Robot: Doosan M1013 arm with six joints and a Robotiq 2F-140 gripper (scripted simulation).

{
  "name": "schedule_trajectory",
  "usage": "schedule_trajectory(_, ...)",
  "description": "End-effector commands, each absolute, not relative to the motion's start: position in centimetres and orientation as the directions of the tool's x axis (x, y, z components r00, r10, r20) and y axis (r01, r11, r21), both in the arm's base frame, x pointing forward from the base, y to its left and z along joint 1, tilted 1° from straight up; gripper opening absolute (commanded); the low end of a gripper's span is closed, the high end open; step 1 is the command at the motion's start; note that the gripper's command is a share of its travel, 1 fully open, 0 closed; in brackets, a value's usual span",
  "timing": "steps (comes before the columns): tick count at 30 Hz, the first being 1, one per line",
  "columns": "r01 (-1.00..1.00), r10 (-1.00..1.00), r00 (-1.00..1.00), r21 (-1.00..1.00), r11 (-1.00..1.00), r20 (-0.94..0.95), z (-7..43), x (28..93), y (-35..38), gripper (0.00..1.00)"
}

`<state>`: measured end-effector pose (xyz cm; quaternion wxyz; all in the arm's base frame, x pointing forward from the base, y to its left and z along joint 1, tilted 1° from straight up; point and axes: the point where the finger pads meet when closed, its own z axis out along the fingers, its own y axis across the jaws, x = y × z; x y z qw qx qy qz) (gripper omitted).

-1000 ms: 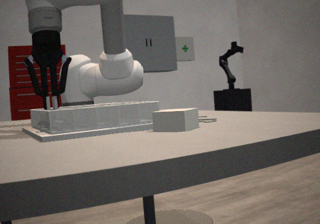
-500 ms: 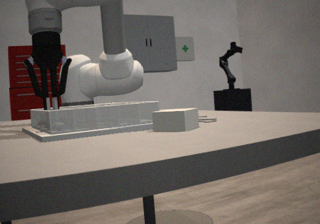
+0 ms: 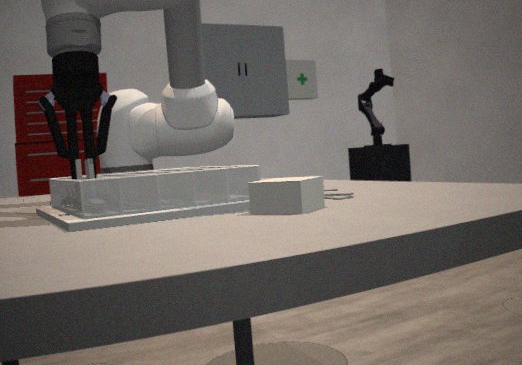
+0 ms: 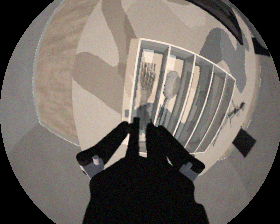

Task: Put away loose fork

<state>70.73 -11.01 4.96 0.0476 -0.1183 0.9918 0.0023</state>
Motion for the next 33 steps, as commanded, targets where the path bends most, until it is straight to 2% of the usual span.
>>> schedule_trajectory(1, -0.235, -0.234, -0.967, -0.007, 0.972, -0.095, 4.97, 70.72, -11.01, 0.03)
schedule_trajectory(2, -0.235, -0.234, -0.967, -0.007, 0.972, -0.095, 4.97, 70.72, -11.01, 0.03)
schedule_trajectory(3, -0.235, -0.234, -0.967, -0.007, 0.972, -0.095, 4.97, 70.72, -11.01, 0.14)
schedule_trajectory(33, -0.235, -0.234, -0.967, -0.007, 0.972, -0.095, 4.97, 70.72, -11.01, 0.14)
